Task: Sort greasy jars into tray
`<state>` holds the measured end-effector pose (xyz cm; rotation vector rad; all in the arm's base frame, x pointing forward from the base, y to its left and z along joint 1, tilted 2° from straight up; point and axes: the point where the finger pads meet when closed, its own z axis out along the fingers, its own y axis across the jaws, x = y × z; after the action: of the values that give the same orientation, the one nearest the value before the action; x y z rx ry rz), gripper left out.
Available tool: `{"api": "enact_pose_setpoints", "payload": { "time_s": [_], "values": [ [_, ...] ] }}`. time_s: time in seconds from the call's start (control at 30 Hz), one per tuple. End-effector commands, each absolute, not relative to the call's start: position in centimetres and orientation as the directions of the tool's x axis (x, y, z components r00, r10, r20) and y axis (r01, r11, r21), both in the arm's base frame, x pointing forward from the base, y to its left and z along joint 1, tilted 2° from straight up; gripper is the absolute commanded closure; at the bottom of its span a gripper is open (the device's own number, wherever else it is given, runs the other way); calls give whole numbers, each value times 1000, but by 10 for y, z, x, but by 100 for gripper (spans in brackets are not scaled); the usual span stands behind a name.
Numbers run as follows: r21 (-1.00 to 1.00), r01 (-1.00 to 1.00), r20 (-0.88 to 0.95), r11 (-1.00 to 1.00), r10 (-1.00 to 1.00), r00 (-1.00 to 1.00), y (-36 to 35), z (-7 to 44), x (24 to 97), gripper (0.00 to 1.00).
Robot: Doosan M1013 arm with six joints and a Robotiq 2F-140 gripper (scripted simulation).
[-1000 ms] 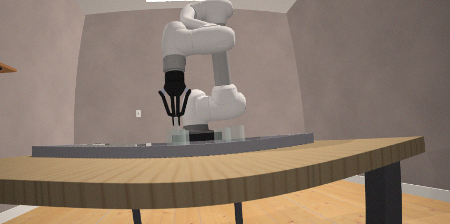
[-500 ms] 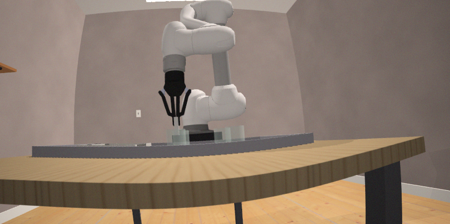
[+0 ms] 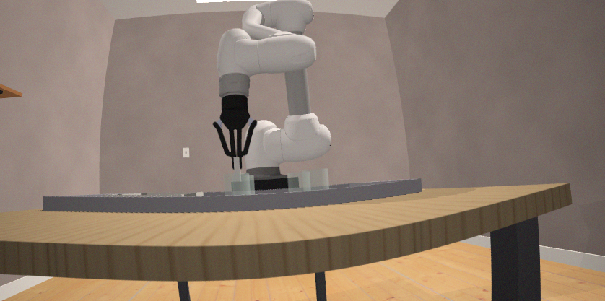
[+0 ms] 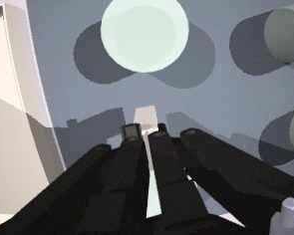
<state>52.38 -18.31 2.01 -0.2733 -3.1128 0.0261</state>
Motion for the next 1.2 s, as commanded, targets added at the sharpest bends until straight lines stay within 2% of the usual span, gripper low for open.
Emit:
{"api": "enact_pose_setpoints", "payload": {
  "time_s": [0.0,0.27,0.57,0.67,1.17],
  "values": [
    [-24,161,13,987,161,-987,-186,20,522,100],
    [-24,161,13,987,161,-987,-185,28,522,100],
    [-24,161,13,987,161,-987,-184,97,524,100],
    [-24,161,13,987,161,-987,-184,97,524,100],
    [-24,161,13,987,161,-987,-81,94,543,100]
  ]
}}
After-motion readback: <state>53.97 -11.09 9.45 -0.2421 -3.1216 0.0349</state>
